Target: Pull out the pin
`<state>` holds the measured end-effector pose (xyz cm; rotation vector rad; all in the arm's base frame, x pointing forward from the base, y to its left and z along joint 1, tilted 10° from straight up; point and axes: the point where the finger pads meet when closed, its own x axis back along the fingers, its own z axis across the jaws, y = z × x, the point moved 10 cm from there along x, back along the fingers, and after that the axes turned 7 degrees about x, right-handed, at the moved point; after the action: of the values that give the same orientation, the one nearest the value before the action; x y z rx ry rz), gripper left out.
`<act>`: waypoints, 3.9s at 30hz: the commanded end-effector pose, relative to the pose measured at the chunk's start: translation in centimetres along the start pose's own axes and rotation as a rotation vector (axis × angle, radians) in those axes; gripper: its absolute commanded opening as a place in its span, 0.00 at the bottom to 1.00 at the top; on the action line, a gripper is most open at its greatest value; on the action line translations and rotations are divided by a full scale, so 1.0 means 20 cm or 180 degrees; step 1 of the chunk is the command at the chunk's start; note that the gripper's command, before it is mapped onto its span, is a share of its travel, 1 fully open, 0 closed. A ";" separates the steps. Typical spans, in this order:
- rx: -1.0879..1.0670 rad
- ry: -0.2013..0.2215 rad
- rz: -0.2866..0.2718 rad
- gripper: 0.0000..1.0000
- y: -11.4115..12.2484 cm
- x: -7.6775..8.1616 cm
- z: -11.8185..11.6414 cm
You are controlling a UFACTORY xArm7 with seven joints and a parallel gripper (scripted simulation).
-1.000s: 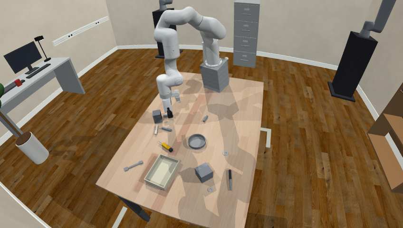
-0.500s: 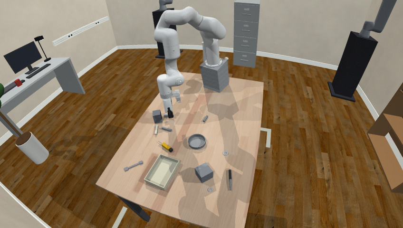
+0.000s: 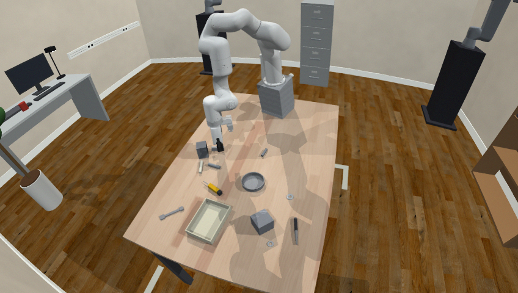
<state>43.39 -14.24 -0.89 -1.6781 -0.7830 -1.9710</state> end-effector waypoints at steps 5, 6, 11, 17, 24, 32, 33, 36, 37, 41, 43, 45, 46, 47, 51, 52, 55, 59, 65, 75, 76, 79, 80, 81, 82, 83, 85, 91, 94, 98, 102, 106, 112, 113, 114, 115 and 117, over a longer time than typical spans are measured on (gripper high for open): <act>-0.0001 0.0008 -0.0010 0.00 -0.01 0.00 0.01; -0.0001 0.0008 -0.0010 0.00 -0.01 0.00 0.01; -0.0001 0.0002 -0.0012 0.00 0.00 0.00 0.00; -0.0001 0.0000 -0.0013 0.00 0.00 0.00 0.00; -0.0001 0.0004 -0.0010 0.00 -0.02 0.00 0.01; 0.0000 0.0007 -0.0009 0.00 -0.04 0.00 0.01; 0.0000 0.0007 -0.0009 0.00 -0.04 0.00 0.01; 0.0000 0.0007 -0.0009 0.00 -0.04 0.00 0.01; 0.0000 0.0007 -0.0009 0.00 -0.04 0.00 0.01; -0.0001 0.0001 -0.0012 0.00 -0.03 0.00 0.01; -0.0001 0.0000 -0.0012 0.00 -0.03 0.00 0.00; -0.0001 0.0000 -0.0012 0.00 -0.03 0.00 0.00; -0.0001 0.0000 -0.0012 0.00 -0.03 0.00 0.00; -0.0001 0.0000 -0.0012 0.00 -0.03 0.00 0.00; -0.0001 0.0003 -0.0011 0.00 -0.04 0.00 0.01; -0.0001 0.0005 -0.0010 0.00 -0.05 -0.01 0.01; -0.0001 0.0006 -0.0010 0.00 -0.06 -0.01 0.01; -0.0001 0.0007 -0.0009 0.00 -0.07 -0.01 0.01; -0.0001 0.0006 -0.0010 0.00 -0.06 -0.01 0.01; -0.0002 0.0000 -0.0012 0.00 -0.05 -0.01 0.01; -0.0002 0.0000 -0.0012 0.00 -0.05 -0.01 0.01; -0.0002 0.0000 -0.0009 0.00 -0.05 0.00 0.01; -0.0002 0.0000 -0.0005 0.00 -0.05 0.00 0.01; -0.0002 0.0000 0.0001 0.00 -0.05 0.00 0.01; -0.0002 0.0001 0.0009 0.00 -0.05 0.00 0.01; -0.0003 0.0001 0.0018 0.00 -0.04 0.01 0.01; -0.0004 0.0002 0.0039 0.00 -0.04 0.02 0.00; -0.0005 0.0003 0.0080 0.00 -0.02 0.03 0.00; -0.0005 0.0004 0.0098 0.00 -0.02 0.04 0.00; -0.0005 0.0004 0.0101 0.00 -0.01 0.04 0.00; -0.0005 0.0004 0.0101 0.00 -0.01 0.04 0.00; -0.0005 0.0004 0.0103 0.00 -0.01 0.04 0.00; -0.0003 0.0005 0.0159 0.00 -0.01 0.05 0.00; -0.0002 0.0005 0.0174 0.00 -0.01 0.05 0.00; -0.0001 0.0006 0.0190 0.00 -0.01 0.06 0.00; -0.0001 0.0006 0.0206 0.00 -0.01 0.06 0.00; 0.0001 0.0007 0.0233 0.00 -0.01 0.06 0.00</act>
<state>42.94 -14.05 0.05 -1.6818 -0.7238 -1.9312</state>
